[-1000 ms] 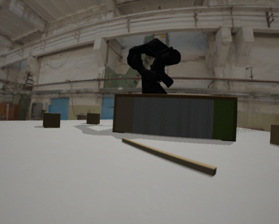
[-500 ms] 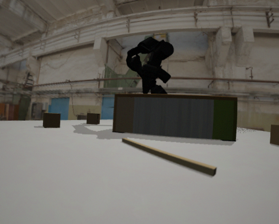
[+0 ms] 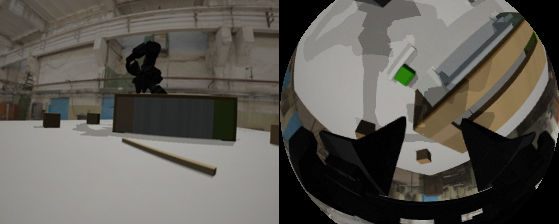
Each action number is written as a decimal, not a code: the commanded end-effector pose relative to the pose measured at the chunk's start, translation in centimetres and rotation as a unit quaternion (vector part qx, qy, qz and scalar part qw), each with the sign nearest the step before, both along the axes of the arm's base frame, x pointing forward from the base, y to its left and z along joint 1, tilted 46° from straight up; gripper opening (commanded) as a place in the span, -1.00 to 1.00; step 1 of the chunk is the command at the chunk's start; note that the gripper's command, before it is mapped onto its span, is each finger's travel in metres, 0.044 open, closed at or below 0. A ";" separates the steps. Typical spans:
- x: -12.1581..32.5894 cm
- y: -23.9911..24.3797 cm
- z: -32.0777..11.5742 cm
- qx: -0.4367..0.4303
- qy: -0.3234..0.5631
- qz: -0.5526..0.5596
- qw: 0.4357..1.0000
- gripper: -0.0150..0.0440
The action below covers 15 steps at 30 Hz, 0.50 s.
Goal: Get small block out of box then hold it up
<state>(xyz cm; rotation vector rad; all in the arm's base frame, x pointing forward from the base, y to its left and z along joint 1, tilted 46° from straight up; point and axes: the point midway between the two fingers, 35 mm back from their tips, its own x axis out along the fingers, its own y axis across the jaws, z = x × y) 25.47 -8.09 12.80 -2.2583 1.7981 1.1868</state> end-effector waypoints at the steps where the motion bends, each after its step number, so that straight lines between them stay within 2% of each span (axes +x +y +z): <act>1: -2.6 -0.8 1.9 -0.009 0.168 0.225 0.960 0.47; 9: -3.4 -1.1 2.3 -0.041 0.258 0.321 0.910 0.47; 15: -3.5 -1.1 2.3 -0.042 0.261 0.324 0.908 0.47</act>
